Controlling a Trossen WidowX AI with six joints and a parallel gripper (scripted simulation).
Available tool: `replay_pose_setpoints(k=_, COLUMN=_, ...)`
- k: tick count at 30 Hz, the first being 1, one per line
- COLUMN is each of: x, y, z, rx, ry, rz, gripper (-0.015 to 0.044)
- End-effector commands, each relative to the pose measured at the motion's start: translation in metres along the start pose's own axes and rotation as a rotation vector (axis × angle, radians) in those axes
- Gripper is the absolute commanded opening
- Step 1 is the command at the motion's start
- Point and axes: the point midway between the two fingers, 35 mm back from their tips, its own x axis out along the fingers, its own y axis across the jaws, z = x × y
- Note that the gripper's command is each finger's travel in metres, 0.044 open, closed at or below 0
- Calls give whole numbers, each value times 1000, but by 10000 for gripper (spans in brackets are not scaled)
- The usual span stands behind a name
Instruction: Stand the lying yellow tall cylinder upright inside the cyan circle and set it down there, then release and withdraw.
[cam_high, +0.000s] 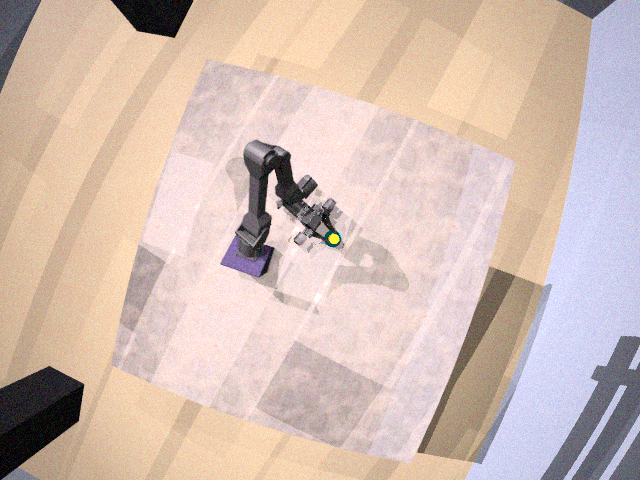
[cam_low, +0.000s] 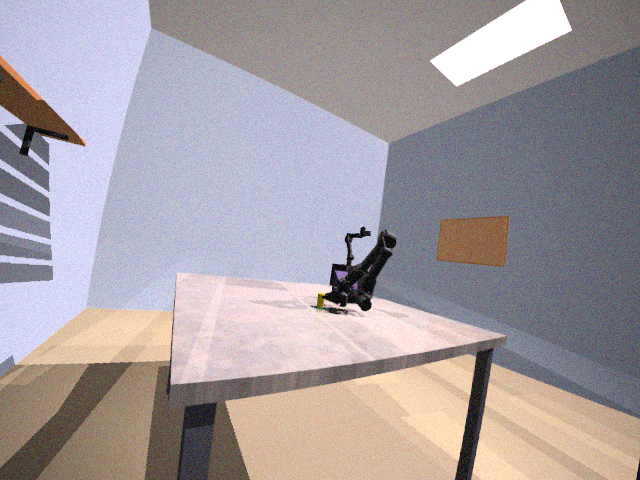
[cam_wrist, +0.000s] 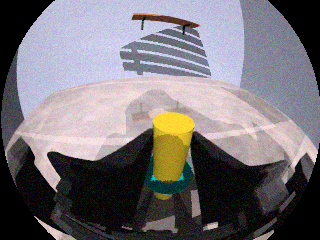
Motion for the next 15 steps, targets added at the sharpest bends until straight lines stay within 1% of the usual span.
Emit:
replay_pose_setpoints(k=1, x=0, y=0, z=1, rx=5, ry=-7, rz=2, gripper=184)
replay_pose_setpoints(k=9, x=0, y=0, z=1, rx=5, ry=-7, rz=2, gripper=394)
replay_pose_setpoints(k=15, x=0, y=1, z=3, rx=3, ry=-6, rz=1, gripper=400)
